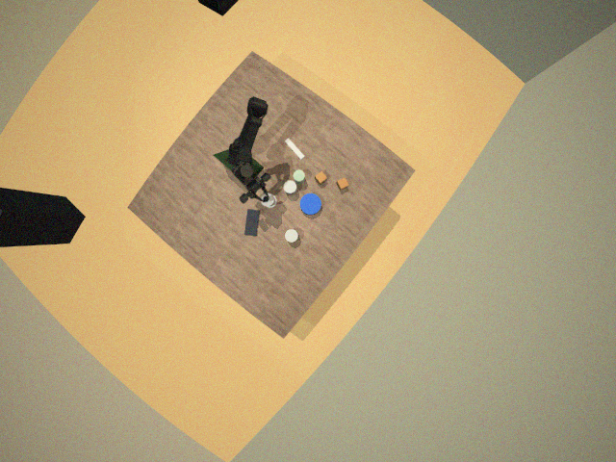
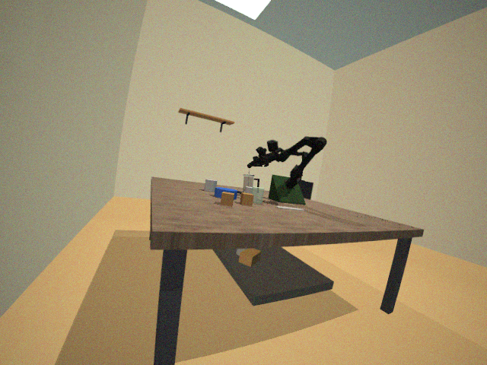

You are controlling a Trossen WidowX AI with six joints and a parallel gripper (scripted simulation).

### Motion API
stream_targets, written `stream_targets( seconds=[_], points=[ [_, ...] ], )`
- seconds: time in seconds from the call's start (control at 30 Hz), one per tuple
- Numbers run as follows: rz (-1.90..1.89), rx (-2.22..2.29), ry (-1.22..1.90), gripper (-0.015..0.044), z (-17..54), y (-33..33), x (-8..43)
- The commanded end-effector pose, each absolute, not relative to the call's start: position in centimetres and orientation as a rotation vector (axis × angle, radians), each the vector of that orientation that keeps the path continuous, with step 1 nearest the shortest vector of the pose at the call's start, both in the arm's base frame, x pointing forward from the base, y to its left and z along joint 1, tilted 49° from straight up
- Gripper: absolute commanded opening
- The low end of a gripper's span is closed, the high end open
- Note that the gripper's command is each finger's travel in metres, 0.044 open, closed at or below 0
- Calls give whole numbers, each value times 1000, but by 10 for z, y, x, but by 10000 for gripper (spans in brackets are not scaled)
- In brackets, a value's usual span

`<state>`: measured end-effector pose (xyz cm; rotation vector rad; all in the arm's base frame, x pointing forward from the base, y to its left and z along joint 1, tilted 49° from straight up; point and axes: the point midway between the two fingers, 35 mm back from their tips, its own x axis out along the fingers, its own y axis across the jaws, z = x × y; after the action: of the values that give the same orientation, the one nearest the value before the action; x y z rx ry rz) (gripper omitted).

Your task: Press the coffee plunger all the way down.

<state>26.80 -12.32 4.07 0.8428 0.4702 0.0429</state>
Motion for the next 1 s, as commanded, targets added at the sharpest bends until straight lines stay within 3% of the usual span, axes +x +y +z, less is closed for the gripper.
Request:
stream_targets(
  seconds=[0.0,0.97],
  points=[
    [39,865,501,115,27,-111,266],
    [43,869,493,115,21,-104,277]
  ],
)
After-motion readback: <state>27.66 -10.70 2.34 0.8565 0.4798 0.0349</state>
